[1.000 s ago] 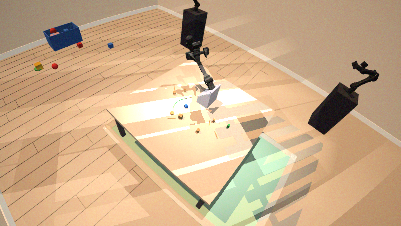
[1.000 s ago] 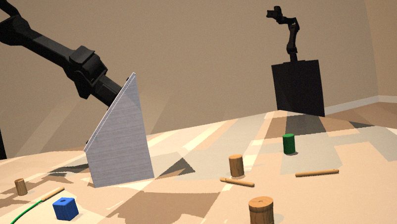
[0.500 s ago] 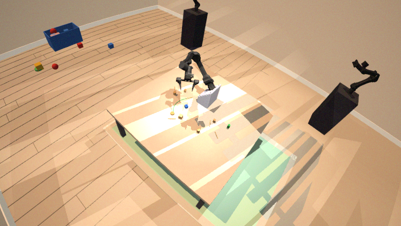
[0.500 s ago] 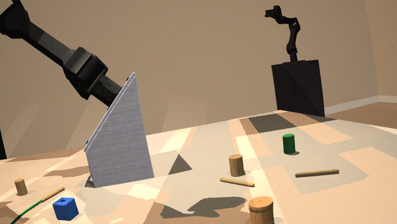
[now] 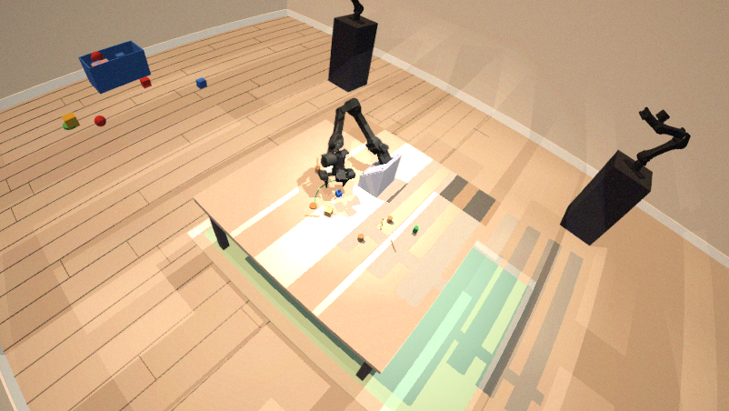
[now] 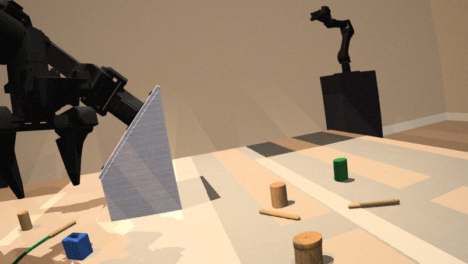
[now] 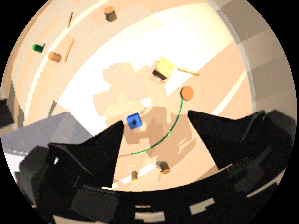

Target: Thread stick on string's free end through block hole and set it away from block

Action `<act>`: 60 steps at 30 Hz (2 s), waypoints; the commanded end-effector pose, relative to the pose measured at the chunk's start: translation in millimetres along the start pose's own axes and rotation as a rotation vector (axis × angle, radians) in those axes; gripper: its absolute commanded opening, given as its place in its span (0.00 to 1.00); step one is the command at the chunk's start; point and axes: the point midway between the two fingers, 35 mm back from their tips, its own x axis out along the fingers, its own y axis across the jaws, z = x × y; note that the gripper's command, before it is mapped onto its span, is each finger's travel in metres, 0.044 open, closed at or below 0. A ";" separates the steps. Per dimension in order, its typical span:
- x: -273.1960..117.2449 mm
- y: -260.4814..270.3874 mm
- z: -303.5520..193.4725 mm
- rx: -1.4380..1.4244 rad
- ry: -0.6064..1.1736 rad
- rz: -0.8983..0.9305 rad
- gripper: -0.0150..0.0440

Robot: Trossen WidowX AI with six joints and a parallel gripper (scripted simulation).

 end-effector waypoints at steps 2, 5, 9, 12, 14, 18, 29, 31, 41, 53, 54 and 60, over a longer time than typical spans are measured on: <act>37.1 39.4 -41.2 -0.113 0.165 0.112 1.00; 38.2 41.0 -42.9 -0.117 0.171 0.117 1.00; 38.2 41.0 -42.9 -0.117 0.171 0.117 1.00; 38.2 41.0 -42.9 -0.117 0.171 0.117 1.00; 38.2 41.0 -42.9 -0.117 0.171 0.117 1.00; 37.1 40.9 -42.0 0.123 0.183 0.096 1.00; 31.9 40.4 -37.9 1.184 0.219 -0.011 1.00; 31.0 40.4 -37.2 1.376 0.221 -0.032 1.00; 27.3 40.1 -34.5 2.082 0.219 -0.119 1.00; 23.7 40.0 -32.0 2.780 0.193 -0.219 1.00; 23.5 40.0 -31.8 2.839 0.189 -0.228 1.00; 23.0 40.0 -31.5 2.962 0.181 -0.249 1.00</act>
